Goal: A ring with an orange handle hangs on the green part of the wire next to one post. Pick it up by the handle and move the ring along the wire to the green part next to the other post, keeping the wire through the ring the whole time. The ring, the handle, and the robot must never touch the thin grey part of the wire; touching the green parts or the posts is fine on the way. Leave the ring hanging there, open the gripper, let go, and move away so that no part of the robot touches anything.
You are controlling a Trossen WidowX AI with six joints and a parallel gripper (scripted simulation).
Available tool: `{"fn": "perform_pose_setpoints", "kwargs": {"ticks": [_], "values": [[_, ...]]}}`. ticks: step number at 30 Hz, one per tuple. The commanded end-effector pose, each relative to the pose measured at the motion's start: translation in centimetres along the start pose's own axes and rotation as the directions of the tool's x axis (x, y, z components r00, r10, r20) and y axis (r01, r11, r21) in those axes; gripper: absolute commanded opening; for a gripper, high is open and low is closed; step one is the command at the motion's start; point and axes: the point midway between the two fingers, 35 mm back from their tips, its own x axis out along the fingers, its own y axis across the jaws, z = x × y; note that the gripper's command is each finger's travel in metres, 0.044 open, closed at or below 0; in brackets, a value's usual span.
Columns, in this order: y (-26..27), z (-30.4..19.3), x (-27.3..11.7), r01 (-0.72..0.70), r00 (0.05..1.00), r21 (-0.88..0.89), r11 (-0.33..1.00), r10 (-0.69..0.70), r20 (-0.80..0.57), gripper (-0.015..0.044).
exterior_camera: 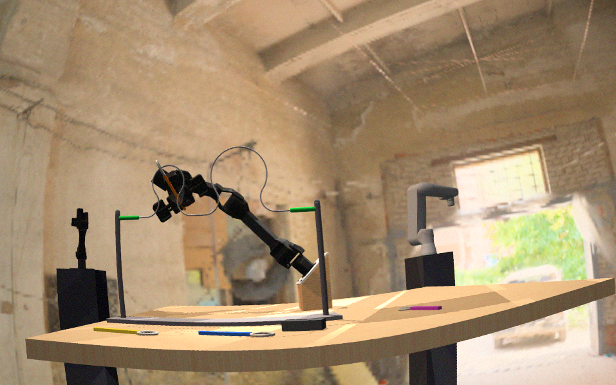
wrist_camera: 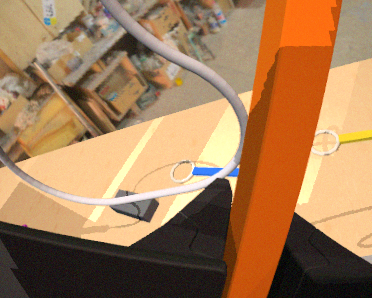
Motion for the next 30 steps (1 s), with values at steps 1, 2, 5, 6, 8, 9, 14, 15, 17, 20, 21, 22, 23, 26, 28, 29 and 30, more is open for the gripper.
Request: {"fn": "perform_pose_setpoints", "kwargs": {"ticks": [1,2,5,6,8,9,14,15,17,20,21,22,23,26,28,29,30], "values": [[-0.5,-0.1,0.1,0.05,0.999,-0.083,0.995,-0.05,0.002,-0.015],[-0.6,-0.1,0.1,0.061,0.998,-0.101,0.993,-0.061,0.004,-0.015],[-1.0,0.0,0.1,0.093,0.996,-0.153,0.984,-0.092,0.01,-0.015],[-1.1,0.0,0.1,0.103,0.995,-0.171,0.98,-0.102,0.013,-0.015],[-1.3,0.0,0.0,0.124,0.992,-0.205,0.971,-0.123,0.019,-0.015],[-1.4,0.1,0.0,0.135,0.991,-0.222,0.966,-0.133,0.022,-0.015],[-2.0,0.2,0.0,0.186,0.982,-0.306,0.934,-0.182,0.041,-0.015],[-2.1,0.2,0.0,0.196,0.98,-0.322,0.926,-0.192,0.045,-0.015],[-2.3,0.3,-0.1,0.216,0.976,-0.354,0.91,-0.211,0.055,-0.015],[-2.6,0.5,-0.1,0.246,0.969,-0.402,0.882,-0.238,0.07,-0.015],[-2.7,0.5,-0.1,0.256,0.966,-0.417,0.872,-0.247,0.075,-0.015],[-2.8,0.6,-0.2,0.265,0.963,-0.432,0.862,-0.256,0.081,-0.015],[-2.9,0.6,-0.2,0.275,0.96,-0.447,0.851,-0.265,0.086,-0.015],[-3.2,0.8,-0.3,0.303,0.951,-0.491,0.817,-0.29,0.104,-0.015],[-3.4,0.9,-0.3,0.321,0.945,-0.519,0.793,-0.306,0.117,-0.015],[-3.5,0.9,-0.4,0.329,0.942,-0.532,0.78,-0.313,0.124,-0.015],[-3.6,1.0,-0.4,0.338,0.938,-0.546,0.767,-0.321,0.131,-0.015]]}}
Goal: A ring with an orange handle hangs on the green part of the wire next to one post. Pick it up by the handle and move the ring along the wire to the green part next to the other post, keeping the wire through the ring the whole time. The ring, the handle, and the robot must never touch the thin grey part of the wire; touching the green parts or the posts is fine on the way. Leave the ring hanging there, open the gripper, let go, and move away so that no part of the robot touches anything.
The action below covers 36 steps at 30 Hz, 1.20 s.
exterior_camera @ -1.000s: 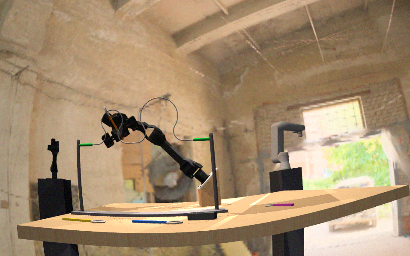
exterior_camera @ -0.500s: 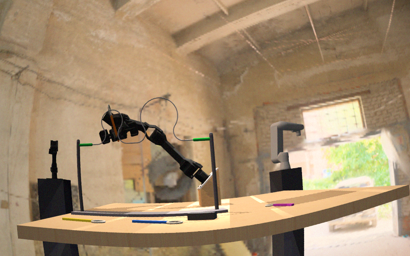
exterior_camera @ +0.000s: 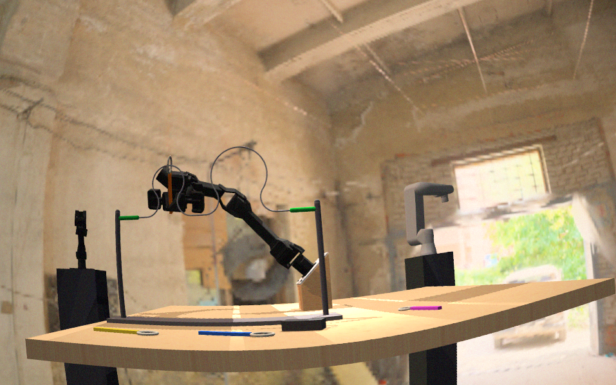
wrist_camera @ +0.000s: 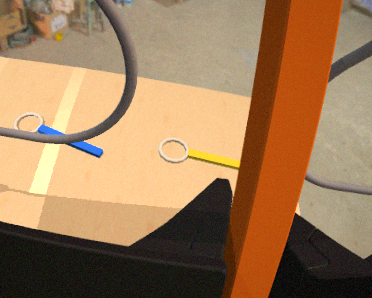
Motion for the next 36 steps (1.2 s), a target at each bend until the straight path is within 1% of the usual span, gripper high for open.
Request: {"fn": "perform_pose_setpoints", "kwargs": {"ticks": [1,9,18,27,36], "values": [[-0.5,-0.1,0.0,0.049,0.999,-0.083,0.995,-0.049,0.001,-0.015],[-1.4,0.0,0.0,0.133,0.991,-0.222,0.966,-0.131,0.024,-0.015],[-2.4,0.3,-0.1,0.225,0.974,-0.369,0.902,-0.216,0.064,-0.015],[-3.3,0.8,-0.3,0.31,0.949,-0.503,0.807,-0.292,0.117,-0.015],[-4.1,1.4,-0.6,0.387,0.917,-0.619,0.684,-0.355,0.182,-0.015]]}}
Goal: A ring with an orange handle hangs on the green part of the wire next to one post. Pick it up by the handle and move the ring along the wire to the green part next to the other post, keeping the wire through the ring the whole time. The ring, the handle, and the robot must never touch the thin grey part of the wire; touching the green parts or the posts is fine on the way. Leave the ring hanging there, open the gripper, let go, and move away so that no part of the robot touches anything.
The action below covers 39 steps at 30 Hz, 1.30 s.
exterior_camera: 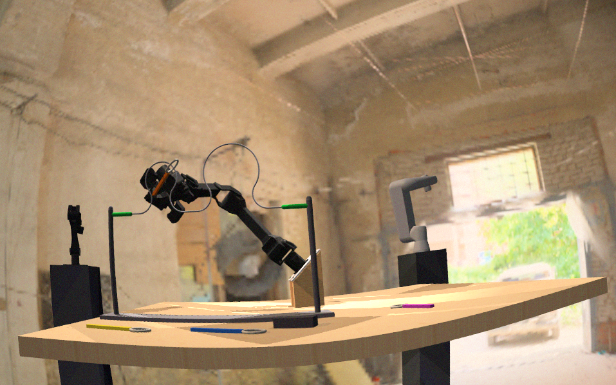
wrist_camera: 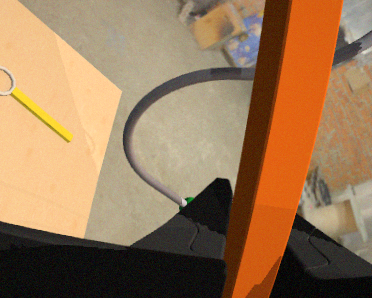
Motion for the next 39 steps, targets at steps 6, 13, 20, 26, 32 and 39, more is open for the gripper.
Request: {"fn": "perform_pose_setpoints", "kwargs": {"ticks": [6,13,20,26,32,39], "values": [[-1.0,0.1,0.0,0.098,0.995,-0.169,0.981,-0.095,0.027,-0.015],[-1.8,0.3,0.0,0.172,0.985,-0.287,0.942,-0.163,0.054,-0.015],[-2.5,0.6,-0.1,0.243,0.97,-0.398,0.885,-0.226,0.09,-0.015],[-3.1,0.8,-0.2,0.296,0.955,-0.478,0.827,-0.271,0.123,-0.015],[-3.7,1.2,-0.4,0.349,0.936,-0.556,0.754,-0.313,0.163,-0.015],[-4.2,1.7,-0.6,0.405,0.911,-0.633,0.66,-0.354,0.212,-0.015]]}}
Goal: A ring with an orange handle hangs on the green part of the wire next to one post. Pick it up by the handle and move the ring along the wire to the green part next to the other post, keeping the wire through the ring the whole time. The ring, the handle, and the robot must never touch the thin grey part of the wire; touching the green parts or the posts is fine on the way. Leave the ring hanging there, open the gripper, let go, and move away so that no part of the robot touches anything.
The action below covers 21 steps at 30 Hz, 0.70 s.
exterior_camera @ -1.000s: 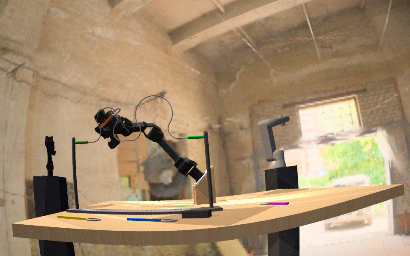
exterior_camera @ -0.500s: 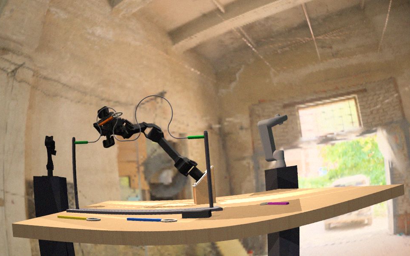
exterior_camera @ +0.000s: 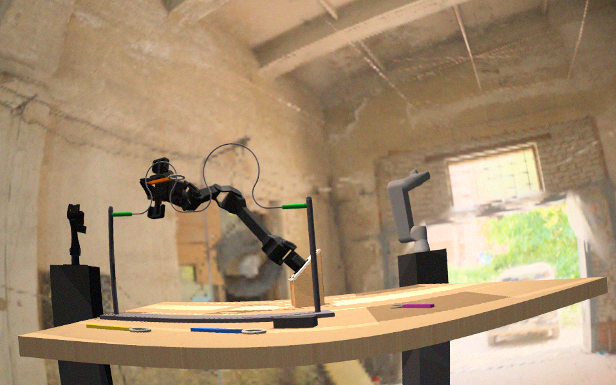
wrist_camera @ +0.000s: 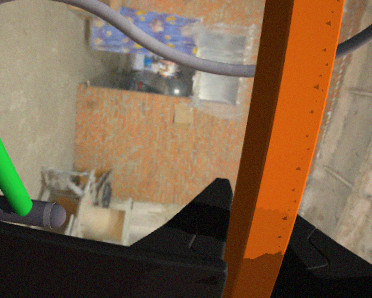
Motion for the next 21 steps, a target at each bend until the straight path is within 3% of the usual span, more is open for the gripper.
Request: {"fn": "perform_pose_setpoints", "kwargs": {"ticks": [1,21], "values": [[-0.3,0.1,0.0,0.044,0.999,-0.08,0.996,-0.043,0.013,-0.015],[-1.7,0.3,0.1,0.212,0.977,-0.345,0.914,-0.198,0.076,-0.015]]}}
